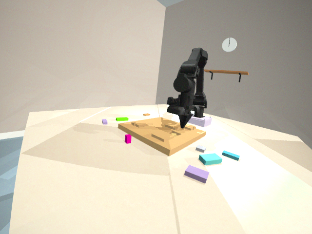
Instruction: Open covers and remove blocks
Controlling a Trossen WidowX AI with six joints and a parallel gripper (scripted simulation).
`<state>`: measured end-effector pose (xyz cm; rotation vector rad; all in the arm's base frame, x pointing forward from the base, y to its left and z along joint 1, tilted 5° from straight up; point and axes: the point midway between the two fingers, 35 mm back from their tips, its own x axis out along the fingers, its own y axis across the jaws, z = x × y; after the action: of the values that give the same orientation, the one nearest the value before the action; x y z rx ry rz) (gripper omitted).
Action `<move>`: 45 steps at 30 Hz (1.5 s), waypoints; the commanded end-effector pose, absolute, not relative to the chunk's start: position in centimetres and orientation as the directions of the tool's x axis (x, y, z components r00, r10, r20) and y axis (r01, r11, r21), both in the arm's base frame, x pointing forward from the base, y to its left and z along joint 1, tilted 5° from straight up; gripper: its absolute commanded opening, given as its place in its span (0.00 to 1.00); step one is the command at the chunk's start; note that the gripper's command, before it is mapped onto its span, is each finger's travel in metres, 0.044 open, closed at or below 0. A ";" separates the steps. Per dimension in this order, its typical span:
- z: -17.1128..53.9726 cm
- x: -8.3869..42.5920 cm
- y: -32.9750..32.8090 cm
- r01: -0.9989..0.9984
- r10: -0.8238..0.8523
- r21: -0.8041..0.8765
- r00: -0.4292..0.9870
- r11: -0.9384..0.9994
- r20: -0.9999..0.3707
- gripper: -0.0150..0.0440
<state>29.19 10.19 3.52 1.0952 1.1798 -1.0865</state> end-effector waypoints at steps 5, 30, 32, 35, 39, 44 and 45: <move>2.6 29.0 10.0 0.988 -0.061 0.052 0.061 0.144 -0.996 0.25; 2.7 29.6 7.8 0.988 -0.062 0.052 0.061 0.144 -0.996 0.25; 2.7 29.6 7.6 0.988 -0.062 0.052 0.061 0.144 -0.996 0.25; 2.8 29.7 7.3 0.988 -0.063 0.052 0.062 0.144 -0.996 0.25; 2.8 29.8 6.9 0.988 -0.063 0.052 0.062 0.144 -0.996 0.25; 2.8 29.9 6.4 0.988 -0.063 0.052 0.062 0.144 -0.996 0.25; 2.8 29.9 6.3 0.988 -0.063 0.052 0.062 0.144 -0.996 0.25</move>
<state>29.76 6.73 2.73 1.0807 1.1857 -1.0982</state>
